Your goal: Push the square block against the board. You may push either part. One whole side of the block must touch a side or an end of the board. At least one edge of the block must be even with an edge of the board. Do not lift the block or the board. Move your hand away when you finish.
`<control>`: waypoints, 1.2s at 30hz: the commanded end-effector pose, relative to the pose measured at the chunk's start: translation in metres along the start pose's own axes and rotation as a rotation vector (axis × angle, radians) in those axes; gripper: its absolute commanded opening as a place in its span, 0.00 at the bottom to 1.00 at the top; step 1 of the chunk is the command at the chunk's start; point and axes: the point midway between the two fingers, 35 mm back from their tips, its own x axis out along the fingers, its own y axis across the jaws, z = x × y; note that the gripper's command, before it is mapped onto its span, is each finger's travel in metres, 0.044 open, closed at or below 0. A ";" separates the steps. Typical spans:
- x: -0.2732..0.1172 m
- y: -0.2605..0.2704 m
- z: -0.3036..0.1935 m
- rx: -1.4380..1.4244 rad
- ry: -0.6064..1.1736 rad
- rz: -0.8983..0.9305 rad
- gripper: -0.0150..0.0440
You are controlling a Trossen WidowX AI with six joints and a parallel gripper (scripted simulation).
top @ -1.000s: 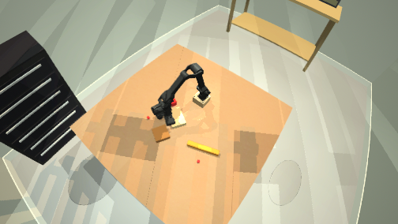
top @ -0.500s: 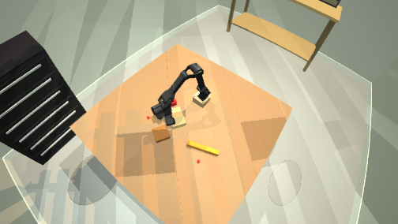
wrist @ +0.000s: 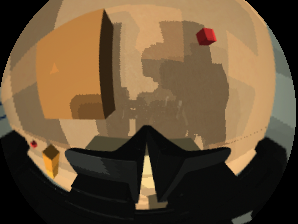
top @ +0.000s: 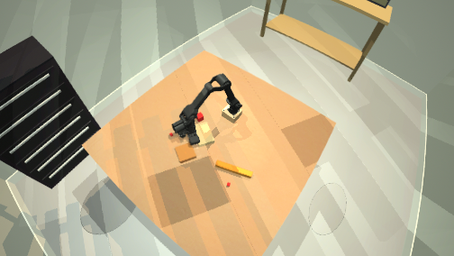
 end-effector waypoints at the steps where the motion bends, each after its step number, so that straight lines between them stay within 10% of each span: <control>1: 0.000 0.001 0.008 -0.004 0.000 0.002 0.25; 36: -0.056 0.021 0.012 -0.225 -0.002 0.003 0.25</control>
